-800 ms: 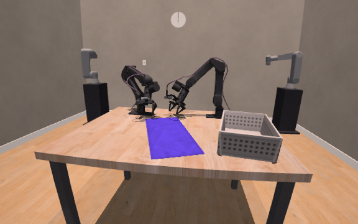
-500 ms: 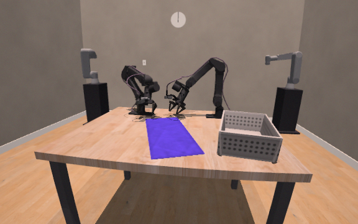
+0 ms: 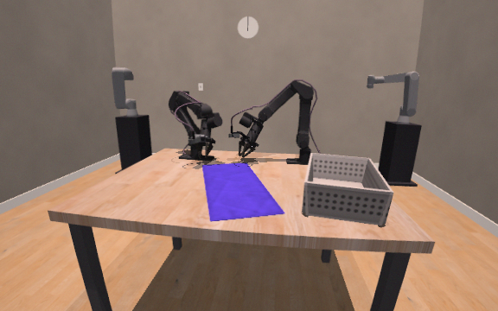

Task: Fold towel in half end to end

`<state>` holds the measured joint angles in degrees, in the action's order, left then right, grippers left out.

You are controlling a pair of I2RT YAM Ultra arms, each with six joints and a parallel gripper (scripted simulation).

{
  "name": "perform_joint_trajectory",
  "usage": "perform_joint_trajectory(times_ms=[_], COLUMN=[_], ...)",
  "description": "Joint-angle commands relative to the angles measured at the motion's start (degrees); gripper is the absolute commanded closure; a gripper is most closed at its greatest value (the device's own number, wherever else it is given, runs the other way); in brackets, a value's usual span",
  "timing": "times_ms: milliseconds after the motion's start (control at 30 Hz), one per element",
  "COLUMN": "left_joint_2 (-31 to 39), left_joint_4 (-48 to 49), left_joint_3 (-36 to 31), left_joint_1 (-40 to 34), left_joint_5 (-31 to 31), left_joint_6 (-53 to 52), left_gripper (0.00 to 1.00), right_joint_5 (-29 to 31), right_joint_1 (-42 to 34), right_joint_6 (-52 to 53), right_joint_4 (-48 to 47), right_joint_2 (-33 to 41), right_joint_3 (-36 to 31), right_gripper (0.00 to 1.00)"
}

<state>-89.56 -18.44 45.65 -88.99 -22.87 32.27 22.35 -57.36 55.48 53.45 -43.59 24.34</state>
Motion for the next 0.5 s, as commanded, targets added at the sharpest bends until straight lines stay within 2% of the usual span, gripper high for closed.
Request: perform_joint_trajectory(times_ms=[0,133,167,300,333,367,467], left_joint_2=[1.75,1.76,-1.01,-1.02,1.1,-2.06,-2.16], left_joint_4=[-0.83,-0.76,1.28,1.29,1.28,3.18,3.33], left_joint_3=[2.1,2.11,2.15,2.16,2.12,-1.25,-0.9], left_joint_1=[0.11,0.13,0.52,0.53,0.53,0.5,0.52], left_joint_5=[0.13,0.13,0.31,0.24,0.07,0.08,0.09], left_joint_6=[-1.75,-1.78,-1.52,-1.52,-1.52,-1.44,-1.48], left_gripper=[0.66,0.66,0.66,0.66,0.66,0.66,0.66], right_joint_5=[0.79,0.86,1.47,1.44,1.45,1.74,1.69], right_joint_1=[-0.51,-0.57,0.51,0.63,0.65,-0.66,-0.42], right_joint_6=[2.35,2.45,1.71,1.49,1.47,2.36,1.81], right_joint_4=[0.34,0.35,-1.64,-1.86,-1.98,-3.6,-4.17], right_joint_2=[-0.23,-0.28,-1.13,-1.25,-1.27,-1.14,-1.49], right_joint_3=[0.49,0.49,-1.5,-1.31,0.82,-3.36,-2.58], right_gripper=[0.66,0.66,0.66,0.66,0.66,0.66,0.66])
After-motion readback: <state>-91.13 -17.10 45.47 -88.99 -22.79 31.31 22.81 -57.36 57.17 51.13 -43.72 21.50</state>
